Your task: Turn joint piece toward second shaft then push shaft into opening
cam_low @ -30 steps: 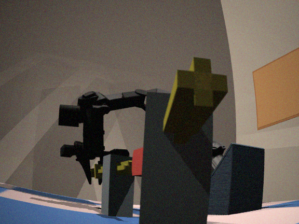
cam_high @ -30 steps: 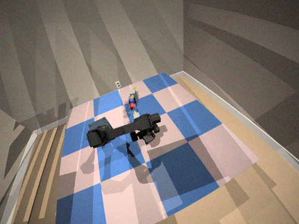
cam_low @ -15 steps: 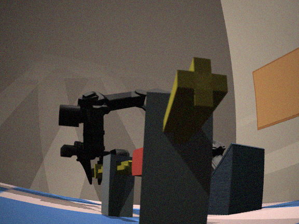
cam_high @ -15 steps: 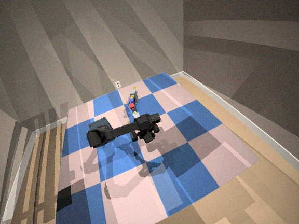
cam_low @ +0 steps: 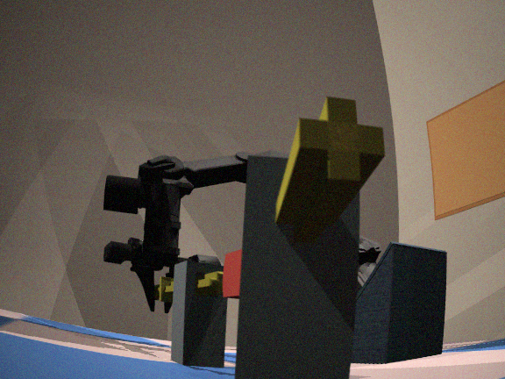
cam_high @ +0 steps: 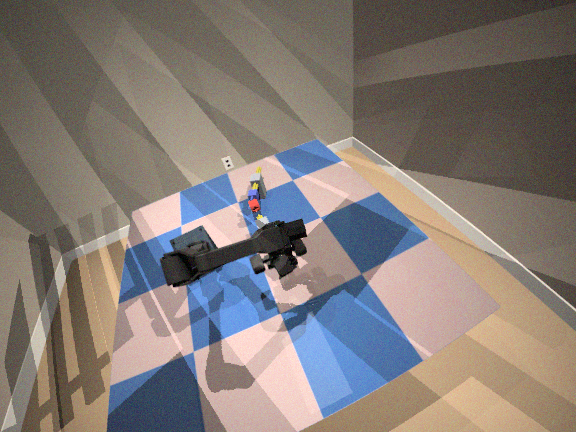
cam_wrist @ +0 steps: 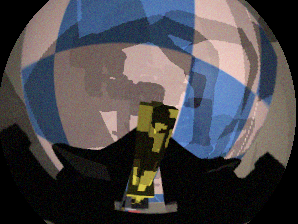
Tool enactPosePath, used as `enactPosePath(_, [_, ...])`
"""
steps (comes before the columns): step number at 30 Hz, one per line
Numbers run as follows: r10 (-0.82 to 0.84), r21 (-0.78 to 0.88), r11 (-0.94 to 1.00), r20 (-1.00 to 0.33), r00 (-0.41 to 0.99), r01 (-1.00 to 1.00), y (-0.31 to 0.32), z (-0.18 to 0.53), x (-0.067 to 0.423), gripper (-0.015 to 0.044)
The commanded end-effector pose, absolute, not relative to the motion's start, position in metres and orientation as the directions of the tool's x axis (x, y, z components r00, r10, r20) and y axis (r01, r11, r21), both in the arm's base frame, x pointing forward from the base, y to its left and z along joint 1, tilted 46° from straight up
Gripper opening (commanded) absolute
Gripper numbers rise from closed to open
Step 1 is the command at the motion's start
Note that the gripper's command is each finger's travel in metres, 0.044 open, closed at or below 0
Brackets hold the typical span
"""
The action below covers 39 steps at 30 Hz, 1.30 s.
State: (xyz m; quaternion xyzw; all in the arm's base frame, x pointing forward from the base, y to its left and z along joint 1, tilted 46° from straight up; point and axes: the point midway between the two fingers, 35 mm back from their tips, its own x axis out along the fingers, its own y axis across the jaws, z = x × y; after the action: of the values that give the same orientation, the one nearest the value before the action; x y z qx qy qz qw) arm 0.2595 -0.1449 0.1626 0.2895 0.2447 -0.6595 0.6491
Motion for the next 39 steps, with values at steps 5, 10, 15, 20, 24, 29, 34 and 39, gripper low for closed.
enactPosePath(5, [-0.714,0.056,-0.039,-0.700,0.011,0.998,-0.144,0.162,0.260,0.0000])
enactPosePath(10, [-0.715,0.063,-0.030,-0.699,0.023,0.998,-0.141,0.157,0.260,0.0000])
enactPosePath(15, [-0.716,0.070,-0.022,-0.698,0.033,0.997,-0.135,0.151,0.261,0.0000])
enactPosePath(20, [-0.716,0.073,-0.019,-0.698,0.038,0.997,-0.130,0.145,0.261,0.0000])
enactPosePath(24, [-0.715,0.074,-0.017,-0.698,0.039,0.997,-0.125,0.141,0.261,0.0000])
enactPosePath(29, [-0.715,0.075,-0.017,-0.698,0.040,0.997,-0.120,0.135,0.262,0.0000])
enactPosePath(34, [-0.715,0.075,-0.016,-0.698,0.041,0.997,-0.115,0.130,0.262,0.0000])
enactPosePath(39, [-0.715,0.075,-0.016,-0.698,0.041,0.997,-0.109,0.124,0.263,0.0000])
